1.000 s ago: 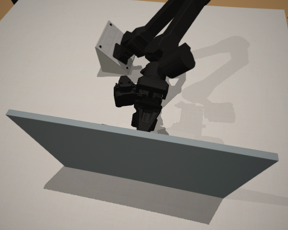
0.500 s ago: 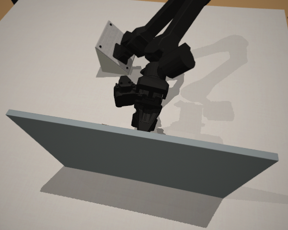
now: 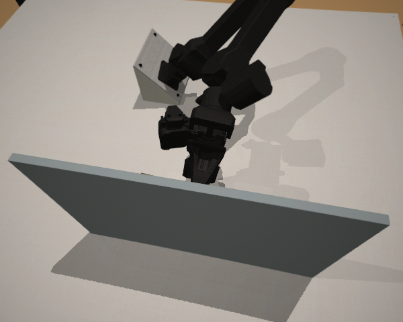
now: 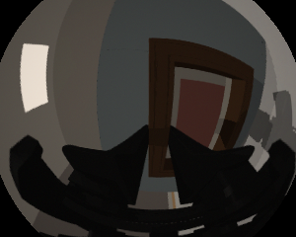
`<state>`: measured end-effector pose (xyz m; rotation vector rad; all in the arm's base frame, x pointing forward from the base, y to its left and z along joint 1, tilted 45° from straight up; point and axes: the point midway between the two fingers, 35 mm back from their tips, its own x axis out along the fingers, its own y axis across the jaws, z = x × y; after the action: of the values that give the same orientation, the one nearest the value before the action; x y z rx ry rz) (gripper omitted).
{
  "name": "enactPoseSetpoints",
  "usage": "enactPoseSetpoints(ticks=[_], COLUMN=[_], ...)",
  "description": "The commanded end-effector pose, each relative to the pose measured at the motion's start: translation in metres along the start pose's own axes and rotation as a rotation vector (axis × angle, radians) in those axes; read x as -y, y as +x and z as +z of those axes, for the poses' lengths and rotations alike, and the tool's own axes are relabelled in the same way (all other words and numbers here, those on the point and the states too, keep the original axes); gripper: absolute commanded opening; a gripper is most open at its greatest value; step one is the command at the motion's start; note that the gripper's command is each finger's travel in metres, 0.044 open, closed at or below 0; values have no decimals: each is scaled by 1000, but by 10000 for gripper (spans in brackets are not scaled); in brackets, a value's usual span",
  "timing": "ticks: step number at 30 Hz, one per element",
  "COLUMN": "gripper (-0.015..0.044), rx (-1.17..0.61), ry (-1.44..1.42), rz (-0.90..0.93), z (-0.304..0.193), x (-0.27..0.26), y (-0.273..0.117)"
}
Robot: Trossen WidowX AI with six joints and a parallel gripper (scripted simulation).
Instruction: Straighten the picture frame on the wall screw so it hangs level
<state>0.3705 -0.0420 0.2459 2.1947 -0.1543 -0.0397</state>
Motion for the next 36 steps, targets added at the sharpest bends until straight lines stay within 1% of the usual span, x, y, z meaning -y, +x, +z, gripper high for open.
enactPoseSetpoints(ticks=[1, 36], gripper=[0, 0], rx=[4, 4], ry=[2, 2], rz=[7, 7], z=[2, 7], x=[-1, -1], y=[0, 0])
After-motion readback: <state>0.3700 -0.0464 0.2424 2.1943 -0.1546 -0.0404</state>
